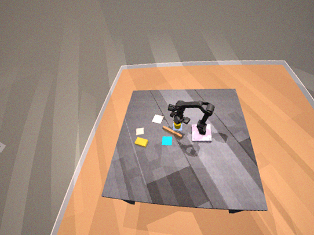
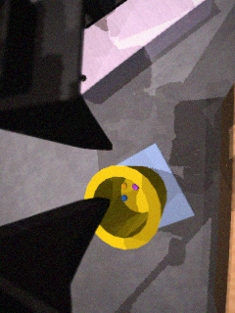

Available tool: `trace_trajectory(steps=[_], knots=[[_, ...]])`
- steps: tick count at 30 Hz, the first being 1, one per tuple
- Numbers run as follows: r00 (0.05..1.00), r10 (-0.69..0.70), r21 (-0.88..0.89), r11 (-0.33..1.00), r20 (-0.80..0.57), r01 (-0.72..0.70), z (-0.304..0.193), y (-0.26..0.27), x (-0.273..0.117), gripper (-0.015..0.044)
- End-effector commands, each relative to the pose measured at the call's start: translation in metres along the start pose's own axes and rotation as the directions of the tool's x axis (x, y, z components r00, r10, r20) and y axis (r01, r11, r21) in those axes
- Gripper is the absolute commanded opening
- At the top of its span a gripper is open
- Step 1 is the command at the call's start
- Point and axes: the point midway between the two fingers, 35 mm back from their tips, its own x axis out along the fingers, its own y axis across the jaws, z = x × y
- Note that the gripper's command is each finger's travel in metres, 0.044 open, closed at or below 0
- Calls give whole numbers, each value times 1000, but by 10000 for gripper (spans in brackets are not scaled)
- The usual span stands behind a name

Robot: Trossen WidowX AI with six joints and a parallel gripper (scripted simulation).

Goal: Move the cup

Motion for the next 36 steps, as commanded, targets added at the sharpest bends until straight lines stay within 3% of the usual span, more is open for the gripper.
trace_trajectory(steps=[1, 36], knots=[[1000, 5, -5, 1000, 5, -5, 1, -1, 4, 167], [1000, 6, -5, 1000, 5, -6, 1, 0, 62, 167]])
